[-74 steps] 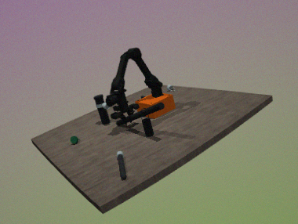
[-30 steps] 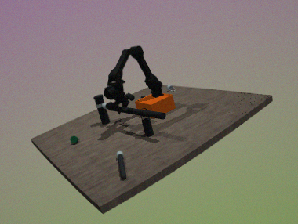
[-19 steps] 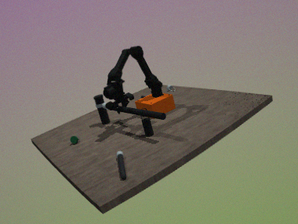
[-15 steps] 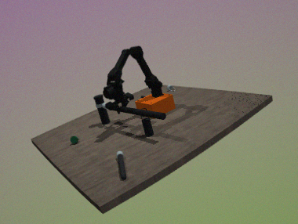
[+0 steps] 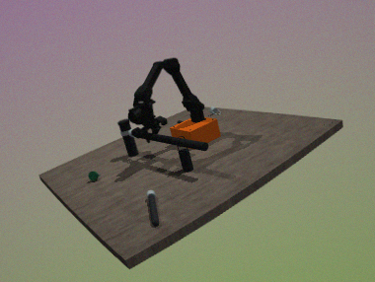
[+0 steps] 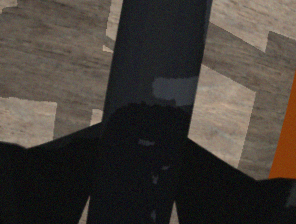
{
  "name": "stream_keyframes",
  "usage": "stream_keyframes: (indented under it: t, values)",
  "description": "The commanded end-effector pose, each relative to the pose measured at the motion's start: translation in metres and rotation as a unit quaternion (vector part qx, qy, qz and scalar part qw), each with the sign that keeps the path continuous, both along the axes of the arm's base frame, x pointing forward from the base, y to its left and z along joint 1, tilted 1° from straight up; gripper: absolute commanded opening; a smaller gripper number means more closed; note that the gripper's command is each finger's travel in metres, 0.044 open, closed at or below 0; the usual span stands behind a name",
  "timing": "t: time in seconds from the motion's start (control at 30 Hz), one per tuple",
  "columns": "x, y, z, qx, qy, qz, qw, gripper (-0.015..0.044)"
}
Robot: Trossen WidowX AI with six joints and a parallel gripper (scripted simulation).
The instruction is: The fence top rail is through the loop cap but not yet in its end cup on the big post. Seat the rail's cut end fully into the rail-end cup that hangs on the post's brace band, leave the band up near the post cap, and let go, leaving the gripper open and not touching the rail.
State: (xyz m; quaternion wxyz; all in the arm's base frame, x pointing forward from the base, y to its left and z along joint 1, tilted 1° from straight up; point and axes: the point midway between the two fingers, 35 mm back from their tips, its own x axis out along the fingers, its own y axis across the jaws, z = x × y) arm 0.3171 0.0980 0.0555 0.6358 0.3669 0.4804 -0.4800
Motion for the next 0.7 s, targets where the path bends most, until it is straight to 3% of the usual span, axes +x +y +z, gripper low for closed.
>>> stream_keyframes:
  t: [0.0,0.67]
  values:
    - [0.0032,-0.0099,0.0017,-0.003,-0.005,-0.003,1.000,0.0000]
    - [0.0029,-0.0183,-0.0013,-0.003,-0.001,-0.002,1.000,0.0000]
